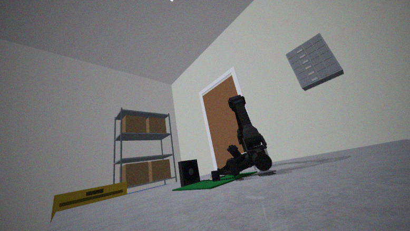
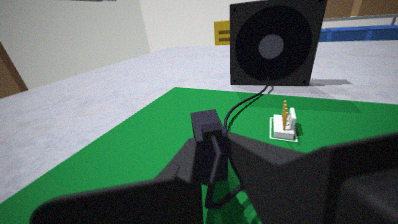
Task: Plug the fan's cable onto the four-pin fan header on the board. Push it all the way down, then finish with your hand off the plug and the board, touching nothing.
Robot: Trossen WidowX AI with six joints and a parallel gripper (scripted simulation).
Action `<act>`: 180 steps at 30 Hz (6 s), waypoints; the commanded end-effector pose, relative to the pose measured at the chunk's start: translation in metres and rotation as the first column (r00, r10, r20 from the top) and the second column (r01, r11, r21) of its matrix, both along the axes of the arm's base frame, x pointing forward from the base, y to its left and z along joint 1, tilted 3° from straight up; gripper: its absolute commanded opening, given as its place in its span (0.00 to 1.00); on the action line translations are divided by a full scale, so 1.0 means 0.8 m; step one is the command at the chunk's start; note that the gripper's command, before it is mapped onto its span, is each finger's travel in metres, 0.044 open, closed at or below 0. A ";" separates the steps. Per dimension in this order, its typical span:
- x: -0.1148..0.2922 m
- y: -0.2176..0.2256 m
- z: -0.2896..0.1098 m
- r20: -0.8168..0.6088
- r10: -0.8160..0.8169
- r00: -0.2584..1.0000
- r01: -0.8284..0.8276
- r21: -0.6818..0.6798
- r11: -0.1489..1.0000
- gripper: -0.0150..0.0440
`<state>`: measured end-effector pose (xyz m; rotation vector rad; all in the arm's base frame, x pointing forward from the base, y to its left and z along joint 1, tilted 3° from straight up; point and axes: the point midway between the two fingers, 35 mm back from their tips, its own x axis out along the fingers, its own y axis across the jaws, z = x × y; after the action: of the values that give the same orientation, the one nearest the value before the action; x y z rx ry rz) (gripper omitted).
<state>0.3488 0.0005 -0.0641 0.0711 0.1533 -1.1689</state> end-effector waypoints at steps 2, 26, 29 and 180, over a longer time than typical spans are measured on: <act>0.000 0.000 0.001 0.000 0.000 1.000 0.000 0.000 1.000 0.25; 0.000 0.000 0.001 0.000 0.000 1.000 0.000 0.000 1.000 0.25; 0.000 0.000 0.001 0.000 0.000 1.000 0.000 0.000 1.000 0.25; -0.033 0.062 0.131 -0.472 0.232 0.850 0.350 0.837 0.420 1.00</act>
<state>0.3188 0.0494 0.0346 0.7207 1.3093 -1.0939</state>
